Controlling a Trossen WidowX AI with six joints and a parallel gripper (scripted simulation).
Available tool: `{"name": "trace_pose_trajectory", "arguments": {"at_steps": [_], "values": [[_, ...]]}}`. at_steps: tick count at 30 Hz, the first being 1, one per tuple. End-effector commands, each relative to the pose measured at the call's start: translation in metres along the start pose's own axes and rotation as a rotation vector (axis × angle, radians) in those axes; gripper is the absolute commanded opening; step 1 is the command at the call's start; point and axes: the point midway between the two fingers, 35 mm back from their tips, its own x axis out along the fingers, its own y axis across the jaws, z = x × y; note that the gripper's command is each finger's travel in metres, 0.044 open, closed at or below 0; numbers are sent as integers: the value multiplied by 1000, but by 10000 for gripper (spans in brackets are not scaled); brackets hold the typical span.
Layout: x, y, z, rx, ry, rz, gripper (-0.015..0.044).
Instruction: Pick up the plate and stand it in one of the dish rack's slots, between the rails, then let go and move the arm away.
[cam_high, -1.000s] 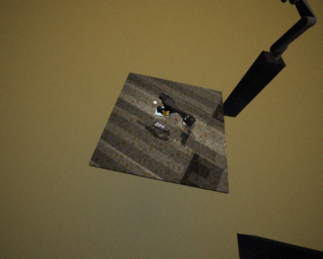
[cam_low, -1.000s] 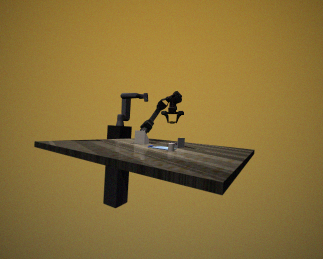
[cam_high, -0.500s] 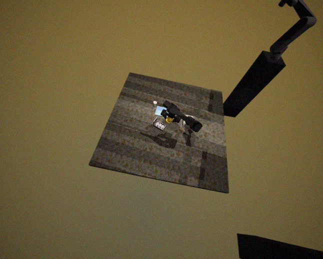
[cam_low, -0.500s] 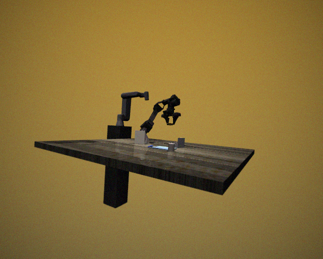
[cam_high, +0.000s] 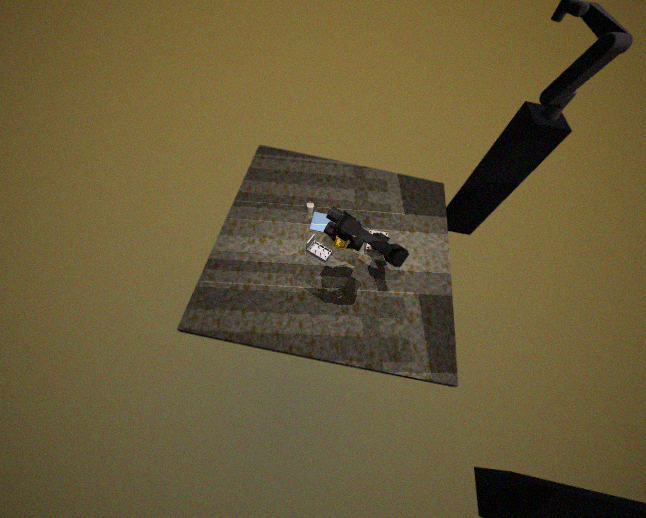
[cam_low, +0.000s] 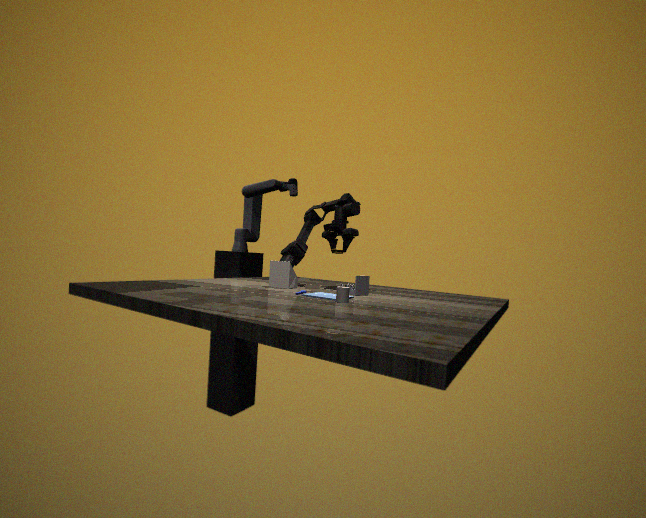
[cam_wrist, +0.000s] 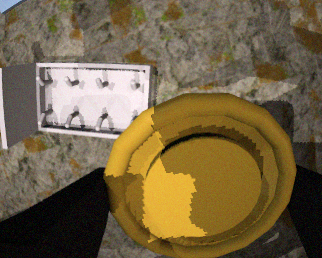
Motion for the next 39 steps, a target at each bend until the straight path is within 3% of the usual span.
{"name": "trace_pose_trajectory", "arguments": {"at_steps": [1, 20, 39], "values": [[12, -2, 7, -50, -85, -11, 0], [57, 2, 35, -339, -479, 13, 0], [85, 17, 44, -623, -803, 164, 0]]}}
